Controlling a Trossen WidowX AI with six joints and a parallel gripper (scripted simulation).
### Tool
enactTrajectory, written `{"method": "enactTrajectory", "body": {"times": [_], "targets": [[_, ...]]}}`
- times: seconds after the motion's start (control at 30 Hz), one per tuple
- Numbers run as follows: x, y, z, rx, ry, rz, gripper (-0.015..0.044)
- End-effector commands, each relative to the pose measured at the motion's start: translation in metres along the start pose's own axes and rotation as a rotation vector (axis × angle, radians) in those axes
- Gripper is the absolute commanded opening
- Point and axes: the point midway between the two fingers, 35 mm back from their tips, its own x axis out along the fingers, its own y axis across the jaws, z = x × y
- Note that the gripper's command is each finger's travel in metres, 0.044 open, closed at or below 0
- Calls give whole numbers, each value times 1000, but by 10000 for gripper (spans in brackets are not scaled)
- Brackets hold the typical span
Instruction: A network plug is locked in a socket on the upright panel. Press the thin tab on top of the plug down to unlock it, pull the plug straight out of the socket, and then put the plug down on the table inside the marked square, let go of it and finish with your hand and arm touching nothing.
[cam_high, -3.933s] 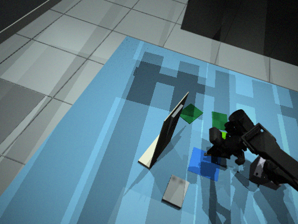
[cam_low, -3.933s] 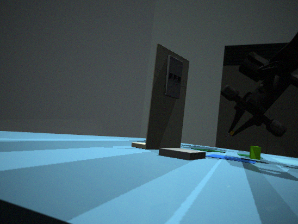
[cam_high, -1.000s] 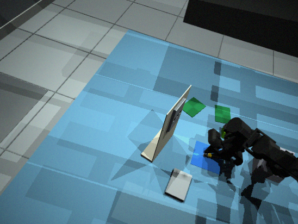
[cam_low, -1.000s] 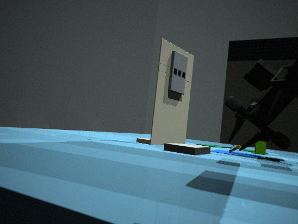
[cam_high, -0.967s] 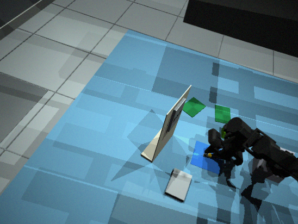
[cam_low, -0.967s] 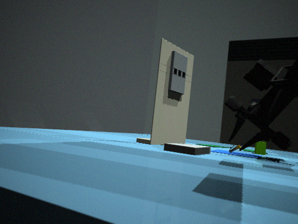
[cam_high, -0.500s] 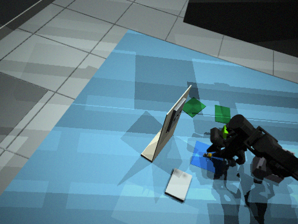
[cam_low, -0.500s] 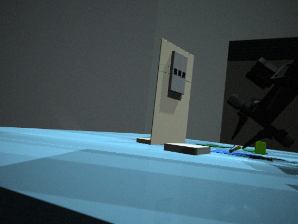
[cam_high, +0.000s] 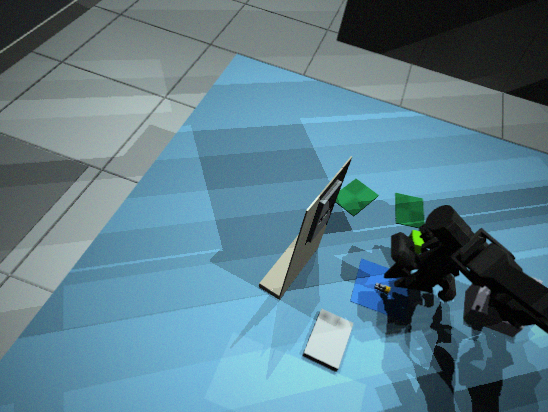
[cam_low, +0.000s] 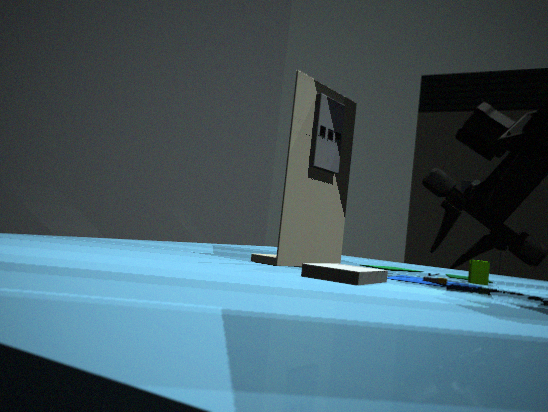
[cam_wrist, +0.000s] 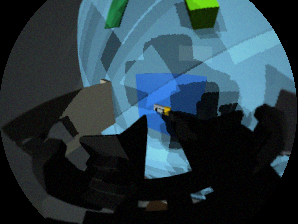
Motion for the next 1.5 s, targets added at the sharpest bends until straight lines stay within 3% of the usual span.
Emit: {"method": "enactTrajectory", "body": {"times": [0.0,1.47], "targets": [[-3,2,-1,-9,3,3,156],[-32,19,6,-9,-12,-10,156]]}}
